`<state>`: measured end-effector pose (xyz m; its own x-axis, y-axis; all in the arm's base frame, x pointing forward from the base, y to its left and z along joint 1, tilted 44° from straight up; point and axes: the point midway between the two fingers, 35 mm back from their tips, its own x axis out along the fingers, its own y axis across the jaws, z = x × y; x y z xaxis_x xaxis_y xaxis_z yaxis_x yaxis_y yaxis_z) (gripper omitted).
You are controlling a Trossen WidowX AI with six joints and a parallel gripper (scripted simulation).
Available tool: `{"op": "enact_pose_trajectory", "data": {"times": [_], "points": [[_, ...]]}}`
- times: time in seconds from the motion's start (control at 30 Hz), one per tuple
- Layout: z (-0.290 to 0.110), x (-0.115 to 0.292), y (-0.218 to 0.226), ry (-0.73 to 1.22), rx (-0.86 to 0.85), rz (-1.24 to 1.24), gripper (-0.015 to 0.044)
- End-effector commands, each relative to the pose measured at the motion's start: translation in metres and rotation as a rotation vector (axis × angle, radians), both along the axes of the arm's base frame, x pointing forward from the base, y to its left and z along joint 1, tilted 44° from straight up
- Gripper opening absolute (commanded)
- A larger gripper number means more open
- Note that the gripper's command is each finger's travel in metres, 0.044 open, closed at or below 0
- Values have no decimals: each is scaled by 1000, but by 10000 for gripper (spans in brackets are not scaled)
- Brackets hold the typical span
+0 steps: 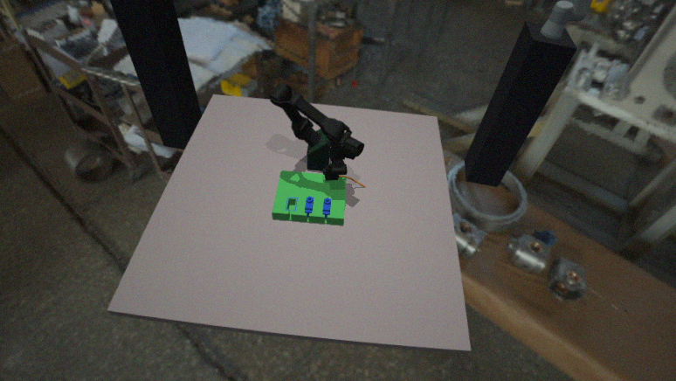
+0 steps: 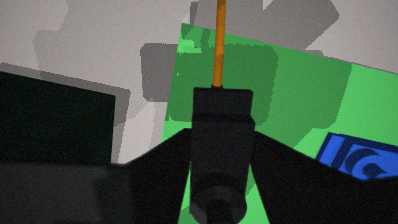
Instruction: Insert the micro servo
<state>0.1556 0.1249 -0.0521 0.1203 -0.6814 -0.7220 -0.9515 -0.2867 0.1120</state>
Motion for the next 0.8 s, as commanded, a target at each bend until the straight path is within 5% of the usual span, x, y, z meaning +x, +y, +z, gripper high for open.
{"op": "enact_pose_trajectory", "data": {"times": [0.0,0.77], "points": [[4,-1,2,-7,12,-1,0],[3,53,13,-10,12,-1,0]]}}
